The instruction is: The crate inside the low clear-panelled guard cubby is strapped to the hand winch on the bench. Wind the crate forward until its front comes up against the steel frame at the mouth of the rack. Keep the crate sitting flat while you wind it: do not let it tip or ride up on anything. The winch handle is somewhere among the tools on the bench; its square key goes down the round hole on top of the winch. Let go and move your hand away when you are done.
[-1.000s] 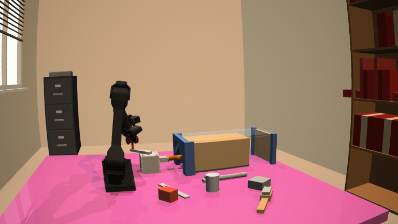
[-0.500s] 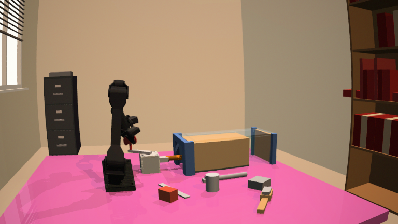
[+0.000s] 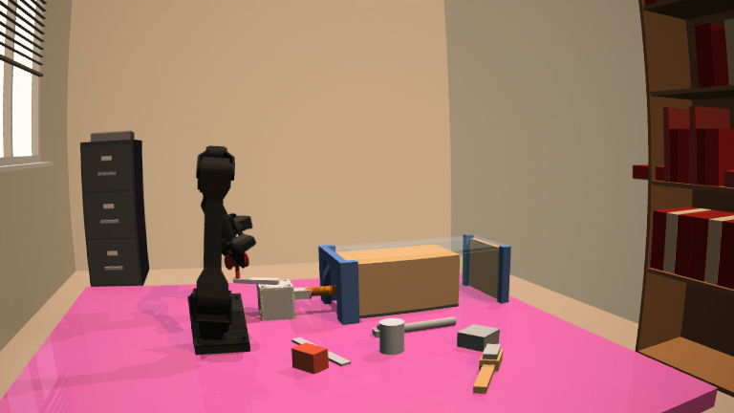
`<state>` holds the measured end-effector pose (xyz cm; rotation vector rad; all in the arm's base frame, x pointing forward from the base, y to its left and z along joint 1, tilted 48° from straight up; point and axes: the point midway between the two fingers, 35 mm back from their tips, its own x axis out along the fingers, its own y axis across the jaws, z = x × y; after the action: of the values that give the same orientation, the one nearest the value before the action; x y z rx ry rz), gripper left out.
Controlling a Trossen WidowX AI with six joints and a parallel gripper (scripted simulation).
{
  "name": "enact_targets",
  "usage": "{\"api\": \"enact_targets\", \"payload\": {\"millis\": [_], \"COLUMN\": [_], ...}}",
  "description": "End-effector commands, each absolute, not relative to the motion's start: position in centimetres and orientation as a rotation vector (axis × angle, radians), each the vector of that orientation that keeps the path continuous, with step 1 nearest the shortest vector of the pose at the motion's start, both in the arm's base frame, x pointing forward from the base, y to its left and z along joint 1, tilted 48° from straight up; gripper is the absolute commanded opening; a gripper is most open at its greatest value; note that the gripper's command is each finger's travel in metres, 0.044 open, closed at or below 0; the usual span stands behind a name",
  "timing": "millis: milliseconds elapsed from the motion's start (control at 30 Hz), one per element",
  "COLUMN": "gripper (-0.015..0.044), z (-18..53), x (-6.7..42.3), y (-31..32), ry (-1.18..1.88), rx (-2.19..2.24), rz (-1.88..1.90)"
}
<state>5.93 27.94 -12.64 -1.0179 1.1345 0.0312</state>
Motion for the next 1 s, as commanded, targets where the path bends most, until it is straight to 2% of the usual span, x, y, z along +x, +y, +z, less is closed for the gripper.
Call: {"api": "enact_targets", "payload": {"millis": [0, 967], "gripper": [0.0000, 0.0000], "z": [-11.8, -7.9], "x": [5.7, 6.8], "y": [26.8, 23.0], "ry": [1.141, 1.140], "rx": [-1.038, -1.043], "rz": [0.020, 0.016]}}
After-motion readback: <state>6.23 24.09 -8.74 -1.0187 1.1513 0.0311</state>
